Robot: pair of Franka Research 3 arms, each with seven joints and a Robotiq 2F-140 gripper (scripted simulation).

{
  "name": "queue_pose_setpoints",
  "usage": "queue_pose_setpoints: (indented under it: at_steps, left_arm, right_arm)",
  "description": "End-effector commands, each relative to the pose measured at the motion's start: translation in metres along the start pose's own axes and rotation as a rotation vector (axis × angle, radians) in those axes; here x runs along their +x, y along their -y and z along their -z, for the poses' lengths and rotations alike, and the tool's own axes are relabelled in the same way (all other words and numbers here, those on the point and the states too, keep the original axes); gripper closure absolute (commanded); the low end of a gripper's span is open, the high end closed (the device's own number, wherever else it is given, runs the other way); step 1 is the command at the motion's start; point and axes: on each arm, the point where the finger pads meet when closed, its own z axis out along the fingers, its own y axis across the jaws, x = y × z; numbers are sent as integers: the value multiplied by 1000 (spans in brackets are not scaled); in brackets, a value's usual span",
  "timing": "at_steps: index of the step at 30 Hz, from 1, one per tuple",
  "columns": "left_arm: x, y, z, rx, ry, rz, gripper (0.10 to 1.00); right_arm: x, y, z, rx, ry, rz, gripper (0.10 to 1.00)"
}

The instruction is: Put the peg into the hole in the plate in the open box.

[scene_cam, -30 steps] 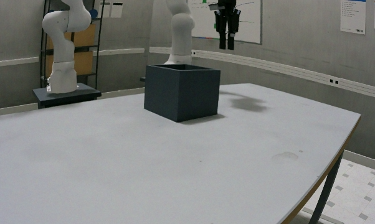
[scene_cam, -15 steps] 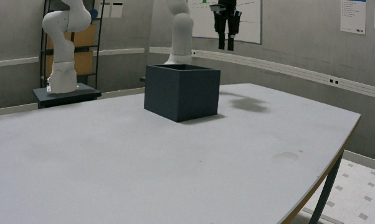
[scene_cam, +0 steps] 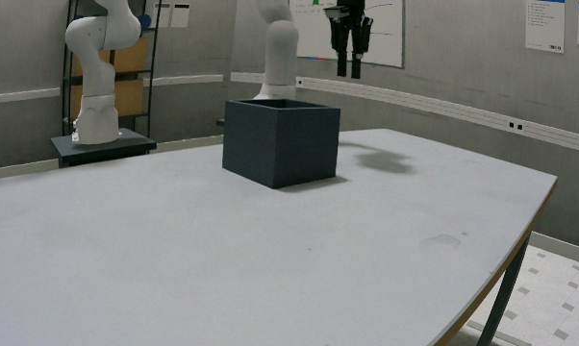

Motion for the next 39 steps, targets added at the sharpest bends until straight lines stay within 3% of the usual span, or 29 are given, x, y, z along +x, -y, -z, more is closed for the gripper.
queue_pose_setpoints:
  at_steps: [1,13,15,18,20,39]
  left_arm:
    - [0,-1,1,-2,-1,13,771]
    - [2,-1,0,-2,0,13,771]
    - [20,1,-8,-3,5,13,771]
    - [79,0,-31,-1,3,13,771]
    - [100,-2,-38,0,-4,13,771]
    - [102,-2,-39,0,-4,13,771]
  right_arm:
    - [0,0,0,0,0,0,98]
    - [0,0,0,0,0,0,98]
    - [0,0,0,0,0,0,98]
    - [0,0,0,0,0,0,98]
    - [0,0,0,0,0,0,98]
    - [0,0,0,0,0,0,98]
